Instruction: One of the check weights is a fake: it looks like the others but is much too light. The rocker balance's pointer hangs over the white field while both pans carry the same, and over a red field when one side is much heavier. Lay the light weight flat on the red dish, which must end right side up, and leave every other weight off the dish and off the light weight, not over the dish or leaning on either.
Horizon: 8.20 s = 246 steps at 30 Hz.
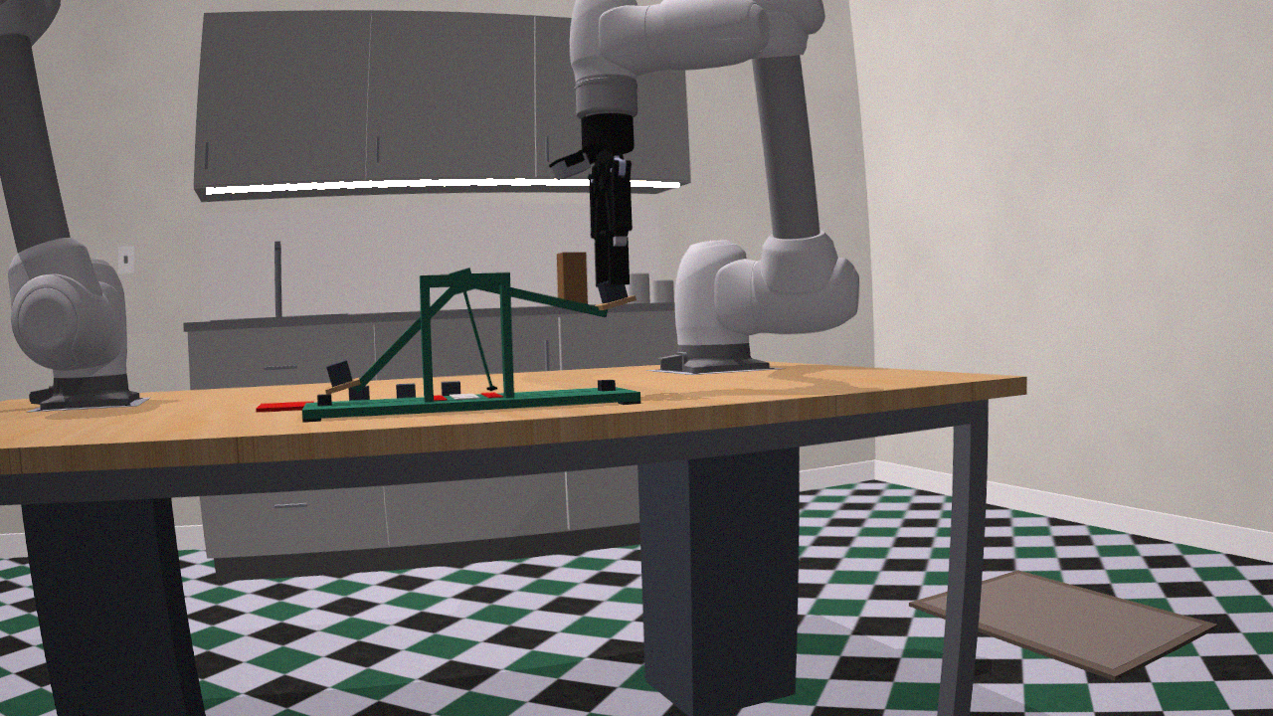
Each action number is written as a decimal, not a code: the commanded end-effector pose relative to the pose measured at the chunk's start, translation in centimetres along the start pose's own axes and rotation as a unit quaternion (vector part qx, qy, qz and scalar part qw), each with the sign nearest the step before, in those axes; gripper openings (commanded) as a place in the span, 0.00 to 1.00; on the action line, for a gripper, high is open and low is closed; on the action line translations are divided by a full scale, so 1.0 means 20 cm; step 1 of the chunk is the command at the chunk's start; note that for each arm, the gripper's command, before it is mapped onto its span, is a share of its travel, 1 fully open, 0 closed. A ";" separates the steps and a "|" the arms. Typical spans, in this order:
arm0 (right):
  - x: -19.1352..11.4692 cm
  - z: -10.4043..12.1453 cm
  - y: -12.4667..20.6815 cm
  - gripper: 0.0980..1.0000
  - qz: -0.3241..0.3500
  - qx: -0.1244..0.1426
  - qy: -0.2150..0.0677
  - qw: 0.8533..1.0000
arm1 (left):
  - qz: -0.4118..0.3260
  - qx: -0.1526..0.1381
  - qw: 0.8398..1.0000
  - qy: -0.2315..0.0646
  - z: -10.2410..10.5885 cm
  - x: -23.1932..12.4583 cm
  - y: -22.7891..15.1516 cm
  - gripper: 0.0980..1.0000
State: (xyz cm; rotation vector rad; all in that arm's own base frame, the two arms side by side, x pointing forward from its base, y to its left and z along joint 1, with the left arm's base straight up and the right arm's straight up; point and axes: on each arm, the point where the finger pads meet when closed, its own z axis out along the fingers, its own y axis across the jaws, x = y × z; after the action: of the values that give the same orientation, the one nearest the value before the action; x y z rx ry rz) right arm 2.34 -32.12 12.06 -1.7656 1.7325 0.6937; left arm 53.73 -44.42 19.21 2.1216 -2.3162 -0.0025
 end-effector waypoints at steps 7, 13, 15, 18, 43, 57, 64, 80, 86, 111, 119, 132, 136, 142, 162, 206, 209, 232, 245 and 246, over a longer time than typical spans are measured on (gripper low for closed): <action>0.00 0.00 0.00 1.00 0.000 0.000 0.001 1.000 | 0.000 0.001 1.000 0.000 0.06 0.00 0.00 0.40; 0.00 0.00 0.00 1.00 0.000 0.000 0.001 1.000 | 0.000 0.001 1.000 0.000 0.07 0.00 0.00 0.40; 0.00 0.00 0.00 1.00 0.000 0.000 0.001 1.000 | 0.000 0.001 1.000 0.000 0.07 0.00 0.00 0.40; 0.00 0.00 0.00 1.00 0.000 0.000 0.001 1.000 | 0.000 0.001 1.000 0.000 0.07 0.00 0.00 0.40; 0.00 0.00 0.00 1.00 0.000 0.000 0.001 1.000 | 0.000 0.001 1.000 0.000 0.07 0.00 0.00 0.40; 0.00 0.00 0.00 1.00 0.000 0.000 0.001 1.000 | 0.000 0.001 1.000 0.000 0.07 0.00 0.00 0.16; 0.00 0.00 0.00 1.00 0.000 0.000 0.001 1.000 | 0.000 0.001 1.000 0.000 0.07 0.00 0.00 0.16; 0.00 0.00 0.00 1.00 0.000 0.000 0.001 1.000 | 0.000 0.001 1.000 0.000 0.07 0.00 0.00 0.16; 0.00 0.00 0.00 1.00 0.000 0.000 0.001 1.000 | 0.000 0.001 1.000 0.000 0.06 0.00 0.00 0.16; 0.00 0.00 0.00 1.00 0.000 0.000 0.001 1.000 | 0.000 0.001 1.000 0.000 -0.28 0.00 0.00 0.16; 0.00 0.00 0.00 1.00 0.000 0.000 0.001 1.000 | 0.000 0.001 1.000 0.000 -0.28 0.00 0.00 0.16; 0.00 0.00 0.00 1.00 0.000 0.000 0.001 1.000 | 0.002 0.001 1.000 0.000 -0.28 0.00 0.42 0.16; 0.00 0.00 0.00 1.00 0.000 0.000 0.001 1.000 | 0.002 0.001 1.000 0.000 -0.28 0.00 0.53 0.16; 0.00 0.00 0.00 1.00 0.000 0.000 0.001 1.000 | 0.002 0.001 1.000 0.000 -0.28 0.00 0.78 0.16; 0.00 0.00 0.00 1.00 0.000 0.000 0.001 1.000 | 0.002 0.001 1.000 0.000 -0.26 0.07 0.85 0.16; 0.00 0.00 0.00 1.00 0.000 0.000 0.001 1.000 | 0.002 0.001 1.000 0.000 0.20 1.88 0.85 0.16; 0.00 0.00 0.00 1.00 0.000 0.000 0.001 1.000 | 0.002 0.001 1.000 0.000 0.24 2.01 0.85 0.16; 0.00 0.00 0.00 1.00 0.000 0.000 0.001 1.000 | 0.002 0.001 1.000 0.000 0.34 2.42 0.85 0.16; 0.00 0.00 0.00 1.00 0.000 0.000 0.001 1.000 | 0.002 0.001 1.000 0.000 0.34 2.42 0.85 0.16; 0.00 0.00 0.00 1.00 0.000 0.000 0.001 1.000 | 0.002 0.001 1.000 0.000 0.34 2.42 0.85 0.16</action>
State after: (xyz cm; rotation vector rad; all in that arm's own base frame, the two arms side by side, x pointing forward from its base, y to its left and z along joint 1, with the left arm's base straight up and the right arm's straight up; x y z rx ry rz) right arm 2.34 -32.12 12.06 -1.7656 1.7325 0.6937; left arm 32.53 -91.08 12.17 2.1185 -2.3203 -0.0032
